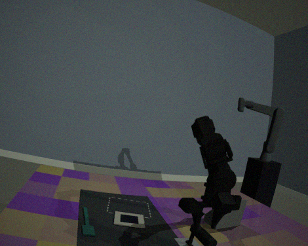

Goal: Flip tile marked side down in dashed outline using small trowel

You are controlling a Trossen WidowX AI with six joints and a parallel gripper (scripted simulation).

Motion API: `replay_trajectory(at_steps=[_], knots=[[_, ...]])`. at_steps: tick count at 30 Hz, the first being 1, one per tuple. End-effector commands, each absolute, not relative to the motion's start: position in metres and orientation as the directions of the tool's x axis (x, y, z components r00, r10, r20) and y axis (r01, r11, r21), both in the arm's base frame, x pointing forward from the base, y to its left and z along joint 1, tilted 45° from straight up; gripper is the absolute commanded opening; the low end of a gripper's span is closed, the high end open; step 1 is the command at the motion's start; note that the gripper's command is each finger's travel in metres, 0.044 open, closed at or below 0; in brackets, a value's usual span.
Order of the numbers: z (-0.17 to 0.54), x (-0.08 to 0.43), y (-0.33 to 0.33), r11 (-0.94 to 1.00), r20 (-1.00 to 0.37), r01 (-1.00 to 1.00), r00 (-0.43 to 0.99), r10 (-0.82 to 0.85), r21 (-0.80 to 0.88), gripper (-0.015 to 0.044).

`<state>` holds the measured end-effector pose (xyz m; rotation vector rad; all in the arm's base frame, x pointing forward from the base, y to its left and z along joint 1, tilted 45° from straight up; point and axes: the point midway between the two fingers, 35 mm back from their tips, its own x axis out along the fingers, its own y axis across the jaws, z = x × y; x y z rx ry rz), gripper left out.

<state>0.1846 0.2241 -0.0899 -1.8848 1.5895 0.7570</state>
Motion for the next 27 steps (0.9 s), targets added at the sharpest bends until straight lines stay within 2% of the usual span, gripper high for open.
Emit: replay_trajectory(at_steps=[1,18,23,27], knots=[[-0.094,0.186,0.218,-0.148,-0.721,-0.988,0.140,-0.679,-0.052,0.0270],[-0.112,0.189,0.201,-0.148,-0.720,-0.988,0.141,-0.680,-0.053,0.0270],[-0.112,0.189,0.201,-0.148,-0.720,-0.988,0.141,-0.680,-0.053,0.0139],[-0.112,0.189,0.201,-0.148,-0.720,-0.988,0.141,-0.680,-0.053,0.0130]])
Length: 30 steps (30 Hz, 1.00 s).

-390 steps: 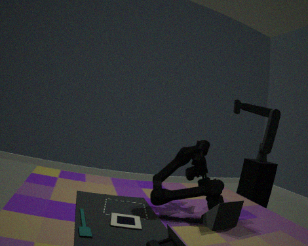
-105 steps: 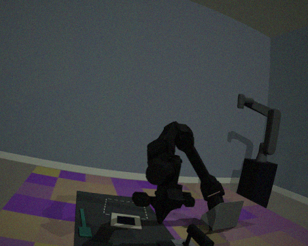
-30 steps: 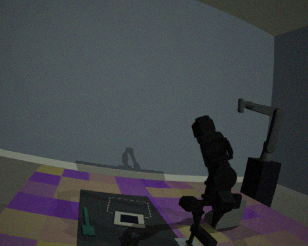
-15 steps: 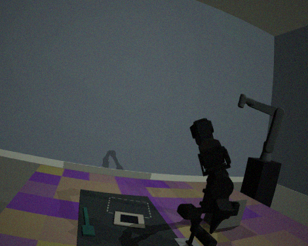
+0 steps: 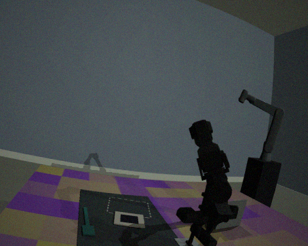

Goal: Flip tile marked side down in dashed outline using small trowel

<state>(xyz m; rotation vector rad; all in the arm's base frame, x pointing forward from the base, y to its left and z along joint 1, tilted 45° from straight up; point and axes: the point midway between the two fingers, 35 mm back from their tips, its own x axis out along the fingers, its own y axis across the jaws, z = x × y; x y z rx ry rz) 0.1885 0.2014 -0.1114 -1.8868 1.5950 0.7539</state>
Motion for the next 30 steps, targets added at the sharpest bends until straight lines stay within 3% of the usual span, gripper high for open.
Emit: replay_trajectory(at_steps=[1,19,30], knots=[[-0.1118,0.1889,0.2009,-0.148,-0.720,-0.988,0.141,-0.680,-0.053,0.0130],[-0.1118,0.1889,0.2009,-0.144,-0.720,-0.988,0.141,-0.680,-0.056,0.0130],[-0.1118,0.1889,0.2009,0.082,-0.720,-0.961,0.141,-0.680,-0.265,0.0130]])
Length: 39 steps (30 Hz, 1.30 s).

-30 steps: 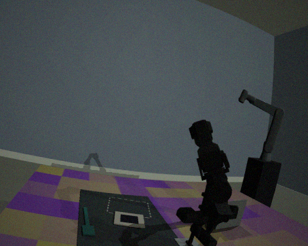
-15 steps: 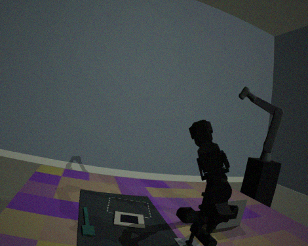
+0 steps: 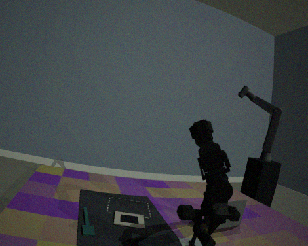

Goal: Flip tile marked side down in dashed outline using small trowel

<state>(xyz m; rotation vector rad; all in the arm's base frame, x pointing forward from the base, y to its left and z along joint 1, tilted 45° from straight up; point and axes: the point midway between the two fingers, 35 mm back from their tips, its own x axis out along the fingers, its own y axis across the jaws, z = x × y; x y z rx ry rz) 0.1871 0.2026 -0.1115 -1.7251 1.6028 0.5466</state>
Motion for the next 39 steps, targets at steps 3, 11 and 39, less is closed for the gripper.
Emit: replay_trajectory(at_steps=[3,11,39], knots=[[-0.1118,0.1890,0.2009,0.147,-0.720,-0.935,0.141,-0.680,-0.321,0.0130],[-0.1118,0.1890,0.2009,0.314,-0.720,-0.832,0.141,-0.680,-0.458,0.0130],[-0.1118,0.1890,0.2009,0.616,-0.720,-0.423,0.141,-0.680,-0.664,0.0261]])
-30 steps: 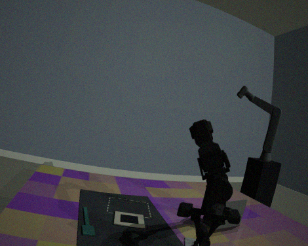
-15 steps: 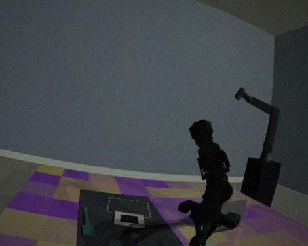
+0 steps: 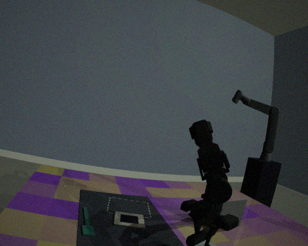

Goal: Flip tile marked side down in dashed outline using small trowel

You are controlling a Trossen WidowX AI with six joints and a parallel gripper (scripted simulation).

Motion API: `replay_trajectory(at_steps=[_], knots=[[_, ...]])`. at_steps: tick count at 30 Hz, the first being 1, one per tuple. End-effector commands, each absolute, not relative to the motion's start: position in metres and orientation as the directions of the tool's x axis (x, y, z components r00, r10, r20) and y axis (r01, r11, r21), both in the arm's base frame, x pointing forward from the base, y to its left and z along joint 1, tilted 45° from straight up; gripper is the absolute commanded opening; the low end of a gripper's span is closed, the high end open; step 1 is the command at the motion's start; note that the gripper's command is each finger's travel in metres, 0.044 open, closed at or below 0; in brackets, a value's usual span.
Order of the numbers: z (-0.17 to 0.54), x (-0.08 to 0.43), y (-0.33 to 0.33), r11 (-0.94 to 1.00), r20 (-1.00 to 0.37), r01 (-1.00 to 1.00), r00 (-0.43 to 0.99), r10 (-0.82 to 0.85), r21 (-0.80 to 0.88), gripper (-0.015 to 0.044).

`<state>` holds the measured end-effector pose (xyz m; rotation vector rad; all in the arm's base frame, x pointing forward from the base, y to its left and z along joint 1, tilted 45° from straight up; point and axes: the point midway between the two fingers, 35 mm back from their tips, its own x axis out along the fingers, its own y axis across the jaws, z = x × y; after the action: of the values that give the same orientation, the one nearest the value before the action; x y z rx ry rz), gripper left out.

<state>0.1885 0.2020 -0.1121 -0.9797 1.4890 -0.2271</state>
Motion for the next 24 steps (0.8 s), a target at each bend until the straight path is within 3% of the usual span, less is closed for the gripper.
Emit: replay_trajectory(at_steps=[1,19,24], knots=[[-0.112,0.189,0.201,0.616,-0.720,-0.423,0.141,-0.680,-0.664,0.0270],[-0.112,0.189,0.201,0.616,-0.720,-0.423,0.141,-0.680,-0.664,0.0270],[-0.079,0.181,0.228,0.624,-0.720,-0.406,0.140,-0.680,-0.668,0.0270]])
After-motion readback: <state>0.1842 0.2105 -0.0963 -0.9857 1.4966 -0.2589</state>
